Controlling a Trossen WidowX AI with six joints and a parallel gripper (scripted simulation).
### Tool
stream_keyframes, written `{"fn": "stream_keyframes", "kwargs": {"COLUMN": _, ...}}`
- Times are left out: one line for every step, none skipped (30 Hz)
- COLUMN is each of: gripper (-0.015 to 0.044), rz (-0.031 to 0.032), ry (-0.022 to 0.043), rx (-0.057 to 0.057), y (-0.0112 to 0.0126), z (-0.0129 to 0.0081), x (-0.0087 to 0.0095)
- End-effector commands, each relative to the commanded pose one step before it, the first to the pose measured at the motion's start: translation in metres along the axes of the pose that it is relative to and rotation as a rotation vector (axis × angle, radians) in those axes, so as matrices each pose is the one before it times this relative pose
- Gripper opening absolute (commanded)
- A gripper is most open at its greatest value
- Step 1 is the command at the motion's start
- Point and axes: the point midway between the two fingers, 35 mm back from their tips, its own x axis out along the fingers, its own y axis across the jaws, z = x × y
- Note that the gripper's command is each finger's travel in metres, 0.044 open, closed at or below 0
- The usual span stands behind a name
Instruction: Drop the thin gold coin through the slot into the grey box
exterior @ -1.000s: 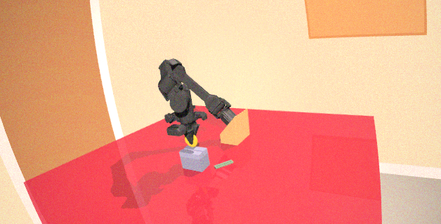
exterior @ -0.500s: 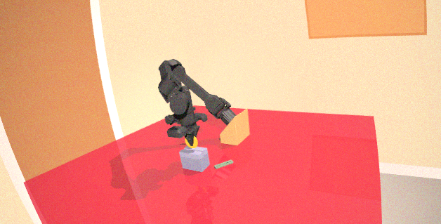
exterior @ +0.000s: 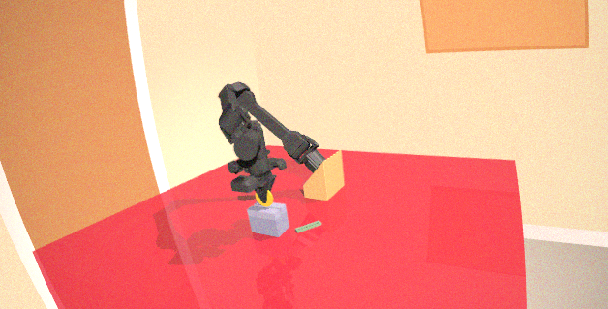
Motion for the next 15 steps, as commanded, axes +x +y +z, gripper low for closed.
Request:
{"fn": "stream_keyframes", "kwargs": {"gripper": 0.0079, "rz": 0.00025, "ry": 0.00016, "rx": 0.0005, "y": 0.00008, "z": 0.00001, "x": -0.00020}}
{"fn": "stream_keyframes", "kwargs": {"gripper": 0.0105, "rz": 0.00000, "ry": 0.00000, "rx": 0.0000, "y": 0.00000, "z": 0.00000, "x": 0.00000}}
{"fn": "stream_keyframes", "kwargs": {"gripper": 0.0131, "rz": 0.00000, "ry": 0.00000, "rx": 0.0000, "y": 0.00000, "z": 0.00000, "x": 0.00000}}
{"fn": "stream_keyframes", "kwargs": {"gripper": 0.0157, "rz": 0.00000, "ry": 0.00000, "rx": 0.0000, "y": 0.00000, "z": 0.00000, "x": 0.00000}}
{"fn": "stream_keyframes", "kwargs": {"gripper": 0.0161, "rz": 0.00000, "ry": 0.00000, "rx": 0.0000, "y": 0.00000, "z": 0.00000, "x": 0.00000}}
{"fn": "stream_keyframes", "kwargs": {"gripper": 0.0161, "rz": 0.00000, "ry": 0.00000, "rx": 0.0000, "y": 0.00000, "z": 0.00000, "x": 0.00000}}
{"fn": "stream_keyframes", "kwargs": {"gripper": 0.0161, "rz": 0.00000, "ry": 0.00000, "rx": 0.0000, "y": 0.00000, "z": 0.00000, "x": 0.00000}}
{"fn": "stream_keyframes", "kwargs": {"gripper": 0.0161, "rz": 0.00000, "ry": 0.00000, "rx": 0.0000, "y": 0.00000, "z": 0.00000, "x": 0.00000}}
{"fn": "stream_keyframes", "kwargs": {"gripper": 0.0161, "rz": 0.00000, "ry": 0.00000, "rx": 0.0000, "y": 0.00000, "z": 0.00000, "x": 0.00000}}
{"fn": "stream_keyframes", "kwargs": {"gripper": 0.0161, "rz": 0.00000, "ry": 0.00000, "rx": 0.0000, "y": 0.00000, "z": 0.00000, "x": 0.00000}}
{"fn": "stream_keyframes", "kwargs": {"gripper": 0.0161, "rz": 0.00000, "ry": 0.00000, "rx": 0.0000, "y": 0.00000, "z": 0.00000, "x": 0.00000}}
{"fn": "stream_keyframes", "kwargs": {"gripper": 0.0161, "rz": 0.00000, "ry": 0.00000, "rx": 0.0000, "y": 0.00000, "z": 0.00000, "x": 0.00000}}
{"fn": "stream_keyframes", "kwargs": {"gripper": 0.0161, "rz": 0.00000, "ry": 0.00000, "rx": 0.0000, "y": 0.00000, "z": 0.00000, "x": 0.00000}}
{"fn": "stream_keyframes", "kwargs": {"gripper": 0.0187, "rz": 0.00000, "ry": 0.00006, "rx": 0.0000, "y": 0.00003, "z": -0.00002, "x": -0.00073}}
{"fn": "stream_keyframes", "kwargs": {"gripper": 0.0213, "rz": -0.00001, "ry": 0.00017, "rx": -0.0001, "y": 0.00006, "z": -0.00006, "x": -0.00219}}
